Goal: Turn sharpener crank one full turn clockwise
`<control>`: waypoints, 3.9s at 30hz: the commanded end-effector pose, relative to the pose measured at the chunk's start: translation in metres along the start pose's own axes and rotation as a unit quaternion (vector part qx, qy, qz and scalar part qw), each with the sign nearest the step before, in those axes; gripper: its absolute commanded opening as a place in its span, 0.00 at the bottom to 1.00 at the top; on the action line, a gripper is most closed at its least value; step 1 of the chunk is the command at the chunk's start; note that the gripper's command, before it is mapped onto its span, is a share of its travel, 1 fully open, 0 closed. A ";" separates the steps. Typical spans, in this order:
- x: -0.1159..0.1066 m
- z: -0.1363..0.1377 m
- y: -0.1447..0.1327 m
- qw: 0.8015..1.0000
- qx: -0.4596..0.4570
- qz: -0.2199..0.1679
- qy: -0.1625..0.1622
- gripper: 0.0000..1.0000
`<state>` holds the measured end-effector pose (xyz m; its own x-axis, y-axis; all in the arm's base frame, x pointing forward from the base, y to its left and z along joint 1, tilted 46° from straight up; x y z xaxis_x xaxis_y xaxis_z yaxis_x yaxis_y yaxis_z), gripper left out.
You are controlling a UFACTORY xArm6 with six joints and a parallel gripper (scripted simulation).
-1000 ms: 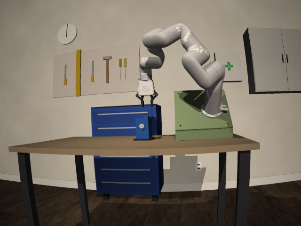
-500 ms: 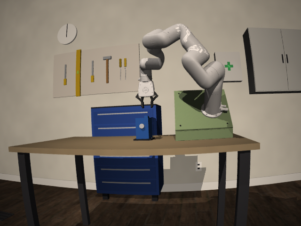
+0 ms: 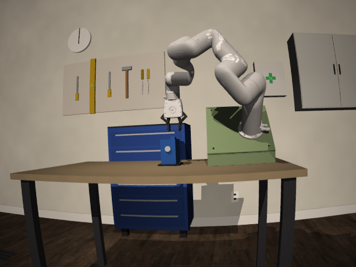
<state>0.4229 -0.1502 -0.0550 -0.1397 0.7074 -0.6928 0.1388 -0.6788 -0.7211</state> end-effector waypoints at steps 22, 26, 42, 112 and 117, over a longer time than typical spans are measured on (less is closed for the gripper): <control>0.021 -0.001 0.000 1.000 -0.001 0.001 0.002 0.54; 0.021 -0.001 0.001 1.000 -0.001 0.001 0.002 0.54; 0.021 -0.001 0.001 1.000 -0.001 0.001 0.002 0.54; 0.050 -0.002 0.001 1.000 -0.001 0.001 0.002 0.54; 0.053 -0.002 0.001 1.000 -0.001 0.001 0.002 0.54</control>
<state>0.4168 -0.1125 -0.0928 -0.1404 0.7075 -0.6926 0.1386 -0.6786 -0.7213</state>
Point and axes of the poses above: the point where the finger pads meet when closed, its own x axis out along the fingers, its own z axis across the jaws, y = z × x, the point moved 9 cm from there along -x, back along the fingers, and after that the axes turned 5 degrees about -x, right-handed, at the moved point
